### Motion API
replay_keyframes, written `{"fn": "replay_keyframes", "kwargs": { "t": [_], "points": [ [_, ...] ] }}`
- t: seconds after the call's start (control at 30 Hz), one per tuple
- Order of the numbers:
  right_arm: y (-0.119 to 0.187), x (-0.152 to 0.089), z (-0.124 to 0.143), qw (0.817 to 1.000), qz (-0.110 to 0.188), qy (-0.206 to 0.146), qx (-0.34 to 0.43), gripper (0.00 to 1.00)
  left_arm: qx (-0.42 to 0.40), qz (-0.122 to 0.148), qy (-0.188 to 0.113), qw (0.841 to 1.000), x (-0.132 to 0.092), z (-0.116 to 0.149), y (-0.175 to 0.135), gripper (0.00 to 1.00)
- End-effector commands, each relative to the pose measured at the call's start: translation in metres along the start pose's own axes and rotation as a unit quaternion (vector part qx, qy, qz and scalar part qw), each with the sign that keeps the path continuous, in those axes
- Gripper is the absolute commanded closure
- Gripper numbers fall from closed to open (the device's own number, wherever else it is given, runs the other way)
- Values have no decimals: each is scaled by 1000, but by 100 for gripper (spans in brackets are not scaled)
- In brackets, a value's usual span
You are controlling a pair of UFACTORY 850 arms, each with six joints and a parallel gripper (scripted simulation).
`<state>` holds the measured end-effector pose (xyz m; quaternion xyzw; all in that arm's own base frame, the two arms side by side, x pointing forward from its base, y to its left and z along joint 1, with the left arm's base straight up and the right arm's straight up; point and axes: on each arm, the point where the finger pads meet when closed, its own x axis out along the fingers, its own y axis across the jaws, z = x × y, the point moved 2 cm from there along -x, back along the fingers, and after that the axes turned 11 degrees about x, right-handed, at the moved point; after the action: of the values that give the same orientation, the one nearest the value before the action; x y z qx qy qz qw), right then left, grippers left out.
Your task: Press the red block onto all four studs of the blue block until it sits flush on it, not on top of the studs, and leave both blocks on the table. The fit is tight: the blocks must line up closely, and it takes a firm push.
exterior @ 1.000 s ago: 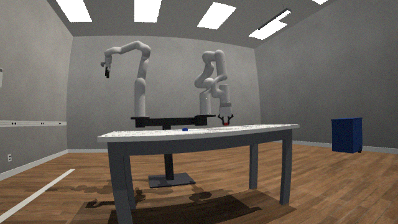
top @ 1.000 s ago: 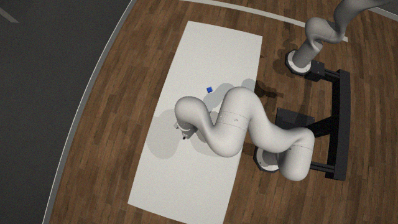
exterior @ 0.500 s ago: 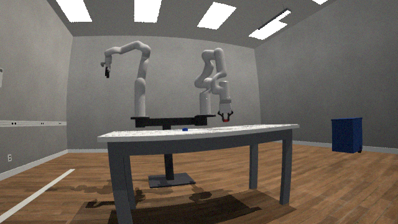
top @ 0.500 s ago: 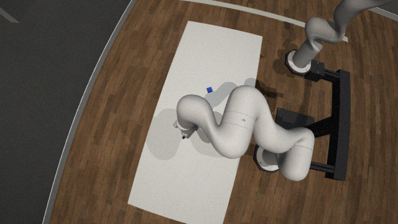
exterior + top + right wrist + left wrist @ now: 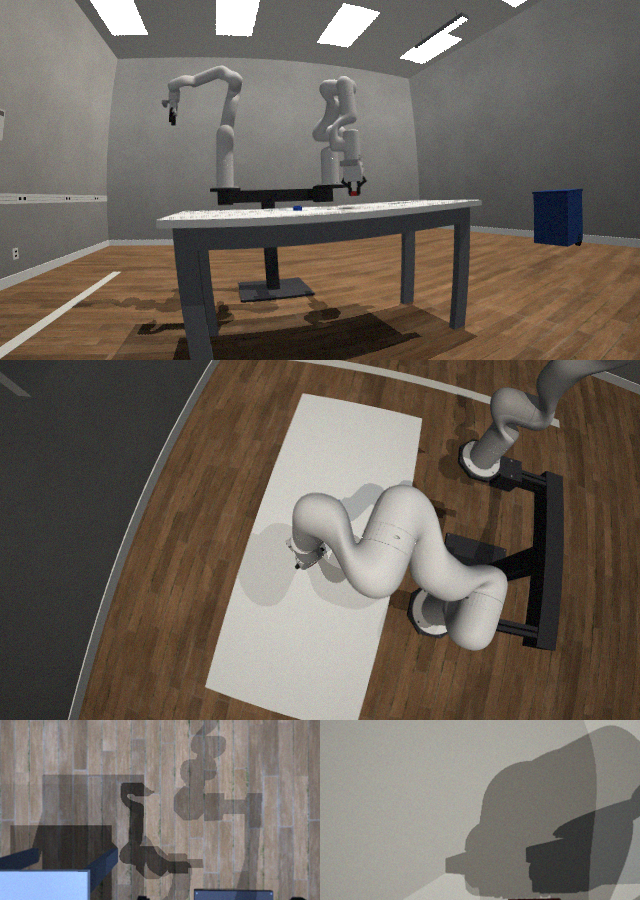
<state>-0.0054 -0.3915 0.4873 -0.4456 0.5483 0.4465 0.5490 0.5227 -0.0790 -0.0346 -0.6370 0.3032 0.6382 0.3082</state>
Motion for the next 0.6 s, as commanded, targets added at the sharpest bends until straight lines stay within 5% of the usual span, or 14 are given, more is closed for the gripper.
{"fn": "replay_keyframes", "kwargs": {
  "t": [0.0,0.07,0.23,0.57],
  "points": [
    [0,-1,0,1000,0,1,0,0,7,2,3,1000,-1,-2,1,100],
    [0,-1,0,1000,0,1,0,0,7,2,3,1000,-1,-2,1,100],
    [0,-1,0,1000,0,1,0,0,152,2,3,988,-4,-36,36,100],
    [0,-1,0,1000,0,1,0,0,152,2,3,988,-4,-36,36,100]
  ]
}}
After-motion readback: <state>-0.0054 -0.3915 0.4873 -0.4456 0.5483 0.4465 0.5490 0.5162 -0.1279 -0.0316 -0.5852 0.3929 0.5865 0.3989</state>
